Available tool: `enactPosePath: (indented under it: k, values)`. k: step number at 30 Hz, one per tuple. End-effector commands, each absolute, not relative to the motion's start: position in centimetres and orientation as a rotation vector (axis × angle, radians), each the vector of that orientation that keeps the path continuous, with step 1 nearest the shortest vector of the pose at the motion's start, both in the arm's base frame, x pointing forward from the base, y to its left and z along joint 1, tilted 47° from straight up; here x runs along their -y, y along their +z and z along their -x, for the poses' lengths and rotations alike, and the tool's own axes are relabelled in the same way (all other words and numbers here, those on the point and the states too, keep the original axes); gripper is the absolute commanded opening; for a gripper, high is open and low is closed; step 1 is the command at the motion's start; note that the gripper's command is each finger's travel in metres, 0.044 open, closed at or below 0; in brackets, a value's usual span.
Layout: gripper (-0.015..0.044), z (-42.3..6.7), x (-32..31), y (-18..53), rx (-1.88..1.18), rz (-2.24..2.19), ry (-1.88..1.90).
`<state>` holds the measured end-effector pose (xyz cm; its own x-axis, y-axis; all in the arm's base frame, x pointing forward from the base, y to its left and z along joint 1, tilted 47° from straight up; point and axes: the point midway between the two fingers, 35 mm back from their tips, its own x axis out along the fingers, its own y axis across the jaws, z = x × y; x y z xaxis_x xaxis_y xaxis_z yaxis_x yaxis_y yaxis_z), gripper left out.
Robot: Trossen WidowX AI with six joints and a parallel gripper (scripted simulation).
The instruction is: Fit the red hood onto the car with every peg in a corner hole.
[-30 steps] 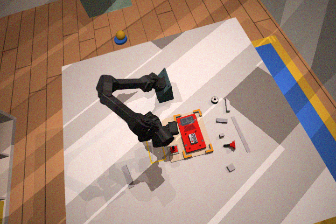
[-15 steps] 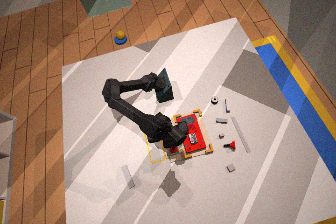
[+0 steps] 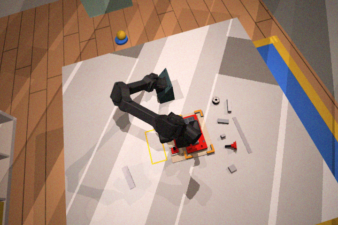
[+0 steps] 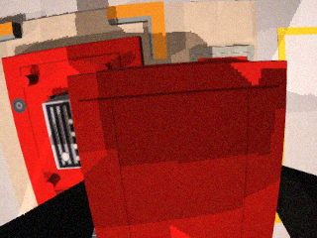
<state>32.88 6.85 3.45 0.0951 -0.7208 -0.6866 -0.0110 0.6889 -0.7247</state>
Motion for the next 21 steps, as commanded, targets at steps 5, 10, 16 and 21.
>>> enactPosePath:
  k: [5,10,16,21]
  values:
    - [0.0,-33.1,-8.9,1.5,-1.392,0.674,-0.572]
    - [0.0,-33.1,-10.0,0.2,-1.394,0.682,-0.568]
    - [0.0,-33.0,-11.2,-1.2,-1.396,0.683,-0.57]
    - [0.0,-33.0,-11.7,-1.8,-1.397,0.683,-0.571]
